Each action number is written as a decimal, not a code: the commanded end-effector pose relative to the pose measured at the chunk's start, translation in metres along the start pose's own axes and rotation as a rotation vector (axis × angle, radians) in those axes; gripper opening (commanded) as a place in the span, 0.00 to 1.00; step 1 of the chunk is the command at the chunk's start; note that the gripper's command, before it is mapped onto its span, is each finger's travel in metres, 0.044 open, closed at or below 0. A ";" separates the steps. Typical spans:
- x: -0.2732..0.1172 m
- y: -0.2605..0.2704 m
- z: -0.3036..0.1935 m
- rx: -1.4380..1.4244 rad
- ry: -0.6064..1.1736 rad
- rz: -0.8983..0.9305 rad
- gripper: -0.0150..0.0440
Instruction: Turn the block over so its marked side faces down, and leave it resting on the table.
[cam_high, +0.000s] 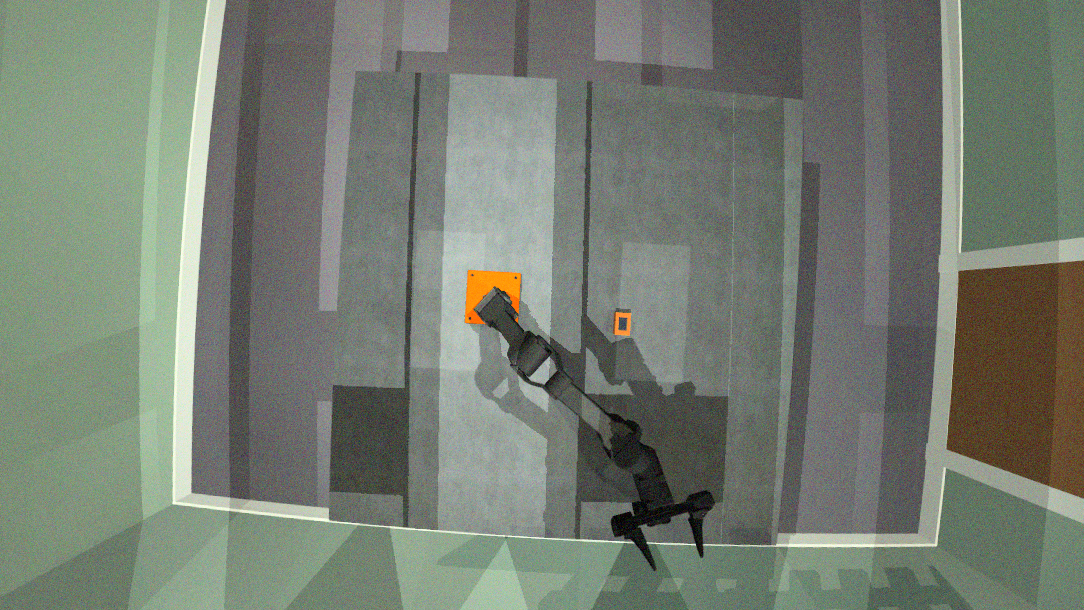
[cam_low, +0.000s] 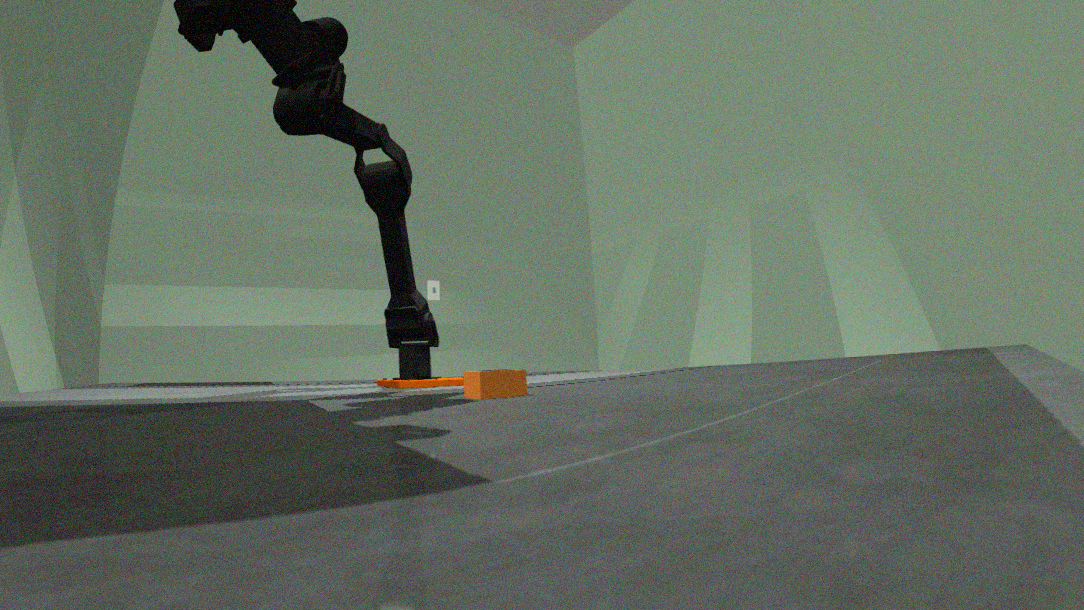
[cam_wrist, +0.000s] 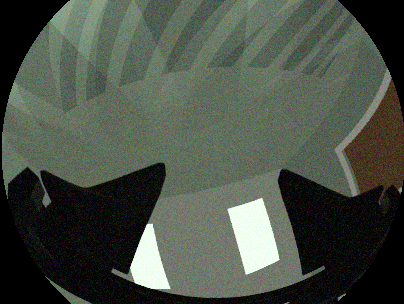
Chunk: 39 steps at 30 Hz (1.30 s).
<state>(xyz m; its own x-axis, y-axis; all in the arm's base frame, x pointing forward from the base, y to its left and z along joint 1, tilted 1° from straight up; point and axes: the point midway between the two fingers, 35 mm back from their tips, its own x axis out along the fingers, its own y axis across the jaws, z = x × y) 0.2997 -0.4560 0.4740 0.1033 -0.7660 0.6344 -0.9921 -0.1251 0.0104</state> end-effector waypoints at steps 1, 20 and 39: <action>-0.001 -0.002 0.001 -0.015 -0.007 -0.008 0.98; -0.192 -0.180 0.099 -1.449 -0.091 -1.265 1.00; -0.432 -0.143 0.084 -1.727 1.266 -2.517 1.00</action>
<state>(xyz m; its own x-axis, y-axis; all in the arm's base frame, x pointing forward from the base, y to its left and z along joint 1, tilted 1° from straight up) 0.4388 -0.2134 0.1516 0.4487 -0.3126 -0.8372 0.8070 0.5442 0.2293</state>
